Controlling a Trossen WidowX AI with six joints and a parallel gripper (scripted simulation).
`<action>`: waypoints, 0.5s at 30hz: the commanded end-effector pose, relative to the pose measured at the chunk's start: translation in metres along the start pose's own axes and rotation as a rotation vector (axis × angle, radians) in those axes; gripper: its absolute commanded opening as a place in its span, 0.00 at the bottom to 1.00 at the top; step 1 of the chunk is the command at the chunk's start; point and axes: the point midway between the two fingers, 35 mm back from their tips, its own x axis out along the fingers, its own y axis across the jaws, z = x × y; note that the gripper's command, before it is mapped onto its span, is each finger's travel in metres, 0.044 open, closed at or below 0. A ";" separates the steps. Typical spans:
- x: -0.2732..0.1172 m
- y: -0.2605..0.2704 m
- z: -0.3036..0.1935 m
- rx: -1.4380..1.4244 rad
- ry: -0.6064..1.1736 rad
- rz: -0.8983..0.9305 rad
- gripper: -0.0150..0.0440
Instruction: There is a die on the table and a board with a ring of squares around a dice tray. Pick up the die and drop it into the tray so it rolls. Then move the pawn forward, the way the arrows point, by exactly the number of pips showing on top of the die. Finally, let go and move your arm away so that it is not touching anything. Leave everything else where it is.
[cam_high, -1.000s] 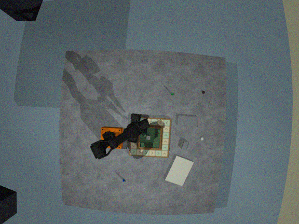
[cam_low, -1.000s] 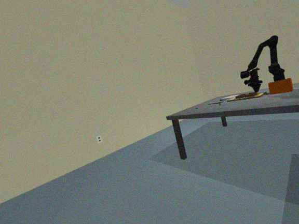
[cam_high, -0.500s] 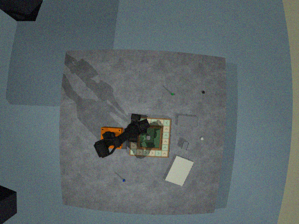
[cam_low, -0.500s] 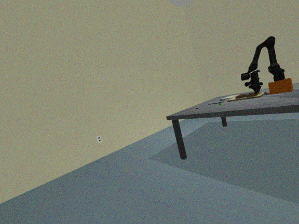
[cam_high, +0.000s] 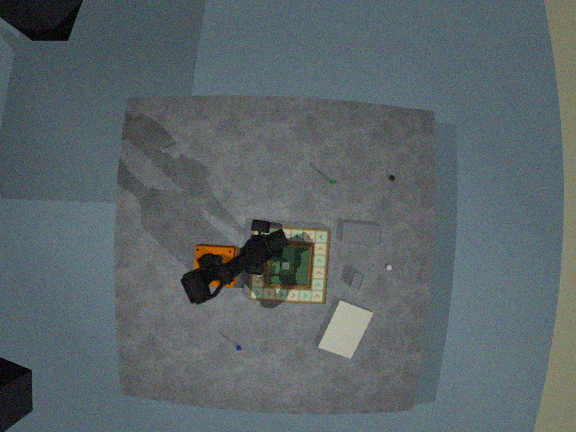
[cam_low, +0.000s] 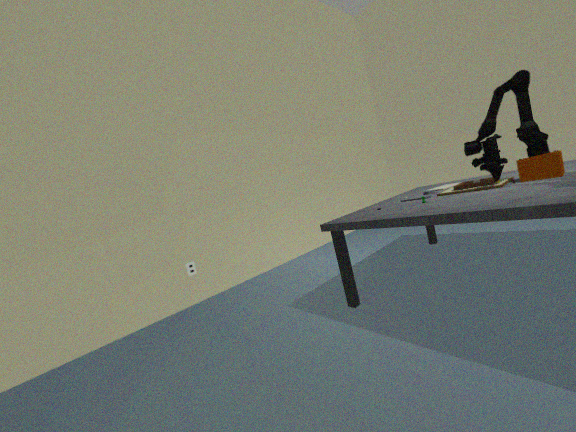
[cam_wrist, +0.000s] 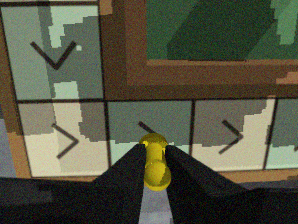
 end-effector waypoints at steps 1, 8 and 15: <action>-0.019 0.005 0.009 0.002 -0.017 0.007 0.25; -0.060 0.009 0.012 0.011 -0.019 0.013 0.25; -0.103 0.007 0.008 0.011 -0.019 0.013 0.25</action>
